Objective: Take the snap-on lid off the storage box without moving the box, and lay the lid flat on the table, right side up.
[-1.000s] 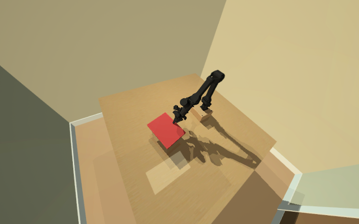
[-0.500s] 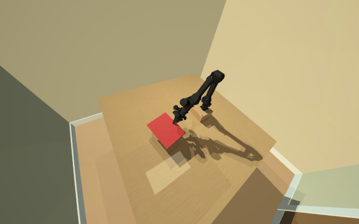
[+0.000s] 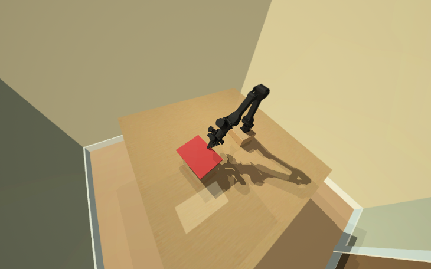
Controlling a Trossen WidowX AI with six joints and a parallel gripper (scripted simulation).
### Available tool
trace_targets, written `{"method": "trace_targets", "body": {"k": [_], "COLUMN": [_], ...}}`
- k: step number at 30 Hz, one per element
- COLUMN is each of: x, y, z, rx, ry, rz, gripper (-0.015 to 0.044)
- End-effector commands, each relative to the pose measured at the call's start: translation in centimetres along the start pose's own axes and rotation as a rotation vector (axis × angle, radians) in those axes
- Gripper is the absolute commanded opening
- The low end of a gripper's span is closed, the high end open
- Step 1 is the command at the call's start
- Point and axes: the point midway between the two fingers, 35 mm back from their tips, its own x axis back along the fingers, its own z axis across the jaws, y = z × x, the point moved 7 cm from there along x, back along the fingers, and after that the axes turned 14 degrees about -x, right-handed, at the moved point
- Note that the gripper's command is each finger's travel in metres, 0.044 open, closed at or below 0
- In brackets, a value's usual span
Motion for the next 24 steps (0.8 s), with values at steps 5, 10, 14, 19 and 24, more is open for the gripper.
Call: {"method": "trace_targets", "body": {"k": [5, 10, 14, 19, 24], "x": [-0.07, -0.10, -0.13, -0.06, 0.34], "y": [-0.02, -0.03, -0.03, -0.05, -0.19], "z": [0.03, 0.07, 0.09, 0.14, 0.63], "rx": [-0.001, -0.001, -0.001, -0.002, -0.003], "ry": [0.000, 0.000, 0.000, 0.001, 0.001], "rz": [0.000, 0.000, 0.000, -0.002, -0.003], "gripper": [0.0000, 0.0000, 0.0000, 0.0000, 0.0000]}}
